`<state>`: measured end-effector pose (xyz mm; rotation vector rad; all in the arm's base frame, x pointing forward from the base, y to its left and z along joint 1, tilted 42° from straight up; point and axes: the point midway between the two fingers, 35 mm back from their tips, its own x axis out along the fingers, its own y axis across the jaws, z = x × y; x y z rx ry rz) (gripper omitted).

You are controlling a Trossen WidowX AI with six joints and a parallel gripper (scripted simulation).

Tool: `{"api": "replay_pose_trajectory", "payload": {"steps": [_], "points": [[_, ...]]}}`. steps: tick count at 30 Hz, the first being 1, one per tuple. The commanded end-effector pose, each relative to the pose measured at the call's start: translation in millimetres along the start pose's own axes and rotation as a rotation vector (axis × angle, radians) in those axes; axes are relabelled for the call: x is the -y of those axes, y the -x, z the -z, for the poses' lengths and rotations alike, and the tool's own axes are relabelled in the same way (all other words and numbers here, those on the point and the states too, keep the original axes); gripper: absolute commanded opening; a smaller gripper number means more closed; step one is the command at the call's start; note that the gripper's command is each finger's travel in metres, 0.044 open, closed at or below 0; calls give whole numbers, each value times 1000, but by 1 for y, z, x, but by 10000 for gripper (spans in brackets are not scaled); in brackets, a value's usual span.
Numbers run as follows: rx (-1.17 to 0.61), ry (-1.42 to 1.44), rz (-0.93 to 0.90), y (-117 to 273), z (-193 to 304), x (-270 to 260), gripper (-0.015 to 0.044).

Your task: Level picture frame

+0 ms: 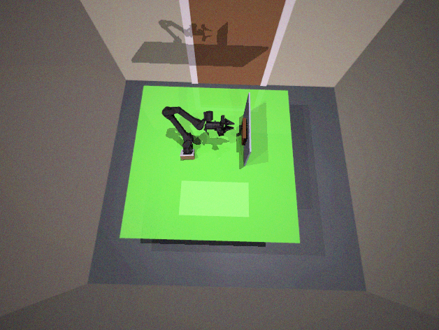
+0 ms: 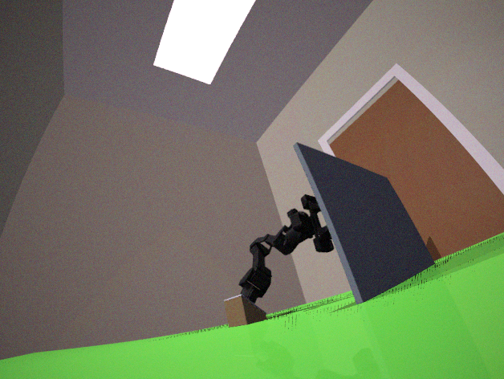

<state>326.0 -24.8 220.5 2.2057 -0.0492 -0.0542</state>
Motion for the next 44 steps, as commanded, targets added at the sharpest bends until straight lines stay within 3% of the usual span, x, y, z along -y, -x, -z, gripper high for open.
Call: {"api": "replay_pose_trajectory", "payload": {"steps": [1,8,21,44], "points": [[14,43,8,26,-7,10,260],[7,34,4,29,-5,-2,260],[19,46,16,119,-3,-31,260],[19,46,16,121,-3,-31,260]]}}
